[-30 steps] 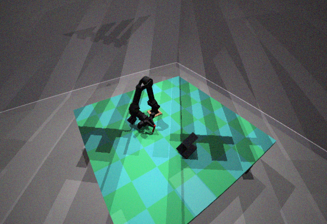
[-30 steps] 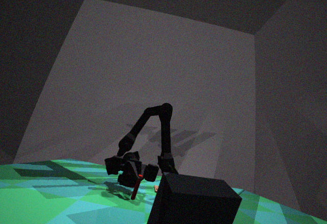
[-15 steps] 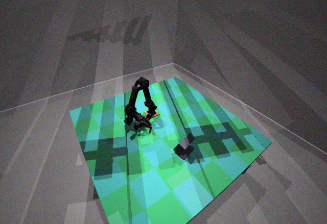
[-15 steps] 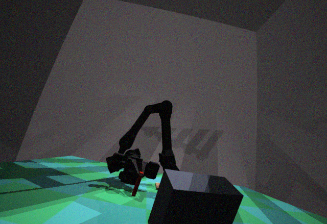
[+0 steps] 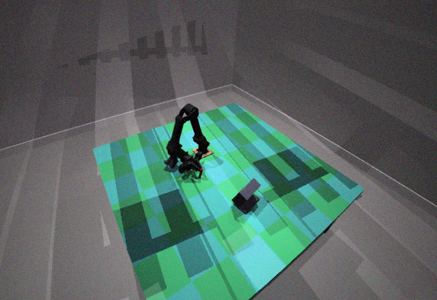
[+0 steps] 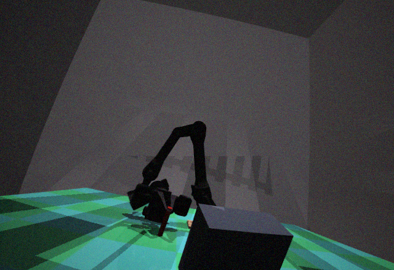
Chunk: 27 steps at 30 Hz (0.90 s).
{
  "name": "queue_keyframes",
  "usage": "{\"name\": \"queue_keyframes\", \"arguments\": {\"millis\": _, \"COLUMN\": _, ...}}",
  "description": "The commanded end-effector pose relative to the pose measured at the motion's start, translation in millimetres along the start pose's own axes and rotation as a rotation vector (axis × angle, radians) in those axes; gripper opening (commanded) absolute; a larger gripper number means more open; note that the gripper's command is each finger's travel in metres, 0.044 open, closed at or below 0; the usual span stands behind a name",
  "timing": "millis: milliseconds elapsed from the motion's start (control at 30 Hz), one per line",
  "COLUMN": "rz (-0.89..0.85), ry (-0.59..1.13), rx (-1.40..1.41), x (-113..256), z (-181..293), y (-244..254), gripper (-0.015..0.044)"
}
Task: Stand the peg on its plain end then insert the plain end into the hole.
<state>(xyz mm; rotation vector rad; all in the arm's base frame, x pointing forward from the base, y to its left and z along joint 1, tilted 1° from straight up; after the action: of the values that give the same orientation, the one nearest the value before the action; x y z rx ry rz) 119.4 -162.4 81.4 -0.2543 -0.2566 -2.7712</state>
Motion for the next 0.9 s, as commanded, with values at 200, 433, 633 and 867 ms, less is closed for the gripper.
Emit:
{"name": "queue_keyframes", "arguments": {"millis": 200, "rz": -0.002, "ry": 0.002, "rx": 0.004, "x": 1.9, "z": -3.0, "y": 0.6, "gripper": 0.0049}}
{"name": "queue_keyframes", "arguments": {"millis": 433, "rz": -0.004, "ry": 0.005, "rx": 0.008, "x": 2.9, "z": -3.7, "y": 0.9, "gripper": 0.0049}}
{"name": "queue_keyframes", "arguments": {"millis": 633, "rz": -0.006, "ry": 0.007, "rx": 0.012, "x": 3.7, "z": -4.2, "y": 1.2, "gripper": 0.0049}}
{"name": "queue_keyframes", "arguments": {"millis": 867, "rz": -0.009, "ry": 0.010, "rx": 0.014, "x": 4.7, "z": -4.8, "y": 1.6, "gripper": 0.0049}}
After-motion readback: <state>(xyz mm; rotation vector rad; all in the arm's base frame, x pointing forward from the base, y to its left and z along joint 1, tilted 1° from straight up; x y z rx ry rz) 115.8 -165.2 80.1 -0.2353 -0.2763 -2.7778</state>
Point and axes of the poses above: the point midway between the two fingers, 35 mm back from their tips, its own x axis back along the fingers, its own y axis across the jaws, z = x × y, the point moved 6 cm from there along x, back along the fingers, and after that the axes turned 2 degrees about x, right-handed, at the moved point
